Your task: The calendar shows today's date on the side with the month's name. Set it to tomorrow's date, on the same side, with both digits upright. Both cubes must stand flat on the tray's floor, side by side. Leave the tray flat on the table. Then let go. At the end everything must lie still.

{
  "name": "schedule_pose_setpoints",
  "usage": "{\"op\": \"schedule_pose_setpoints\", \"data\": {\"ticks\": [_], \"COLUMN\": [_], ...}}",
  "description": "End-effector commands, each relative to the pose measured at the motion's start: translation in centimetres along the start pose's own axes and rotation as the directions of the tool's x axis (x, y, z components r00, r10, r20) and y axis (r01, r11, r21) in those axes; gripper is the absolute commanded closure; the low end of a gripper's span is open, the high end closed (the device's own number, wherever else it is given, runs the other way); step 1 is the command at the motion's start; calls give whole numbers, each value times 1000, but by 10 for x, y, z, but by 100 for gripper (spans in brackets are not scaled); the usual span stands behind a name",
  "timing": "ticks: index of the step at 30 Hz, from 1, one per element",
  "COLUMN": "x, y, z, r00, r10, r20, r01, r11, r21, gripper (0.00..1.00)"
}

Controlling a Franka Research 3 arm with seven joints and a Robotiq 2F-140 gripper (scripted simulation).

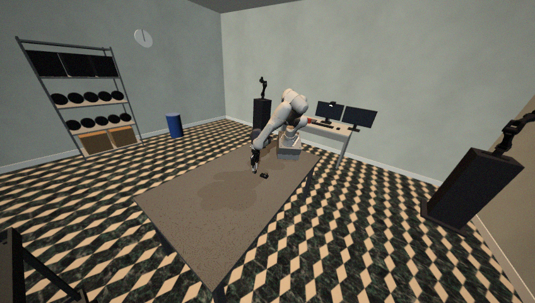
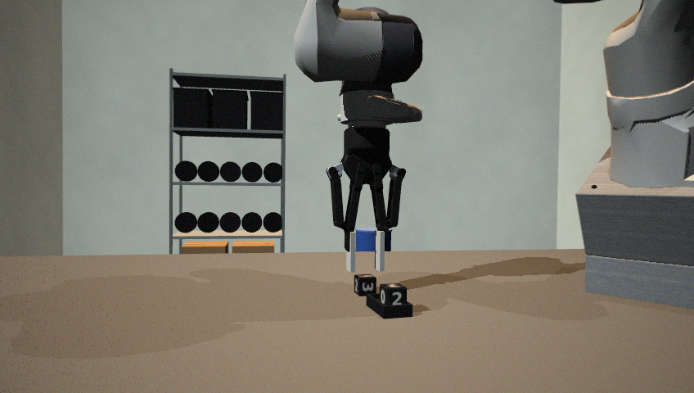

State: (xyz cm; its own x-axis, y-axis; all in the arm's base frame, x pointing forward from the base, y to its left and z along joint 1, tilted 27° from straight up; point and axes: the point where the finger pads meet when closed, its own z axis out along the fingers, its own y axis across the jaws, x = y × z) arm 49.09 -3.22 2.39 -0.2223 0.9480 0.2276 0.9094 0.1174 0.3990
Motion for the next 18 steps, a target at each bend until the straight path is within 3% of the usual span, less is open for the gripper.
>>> {"op": "schedule_pose_setpoints", "data": {"ticks": [1,18], "x": [0,0], "y": [1,1], "z": [0,10], "r00": [1000,1000], "r10": [-2,-2], "r20": [-1,-1], "r01": [2,2], "r11": [1000,1000], "r21": [-1,-1], "gripper": [72,72]}}
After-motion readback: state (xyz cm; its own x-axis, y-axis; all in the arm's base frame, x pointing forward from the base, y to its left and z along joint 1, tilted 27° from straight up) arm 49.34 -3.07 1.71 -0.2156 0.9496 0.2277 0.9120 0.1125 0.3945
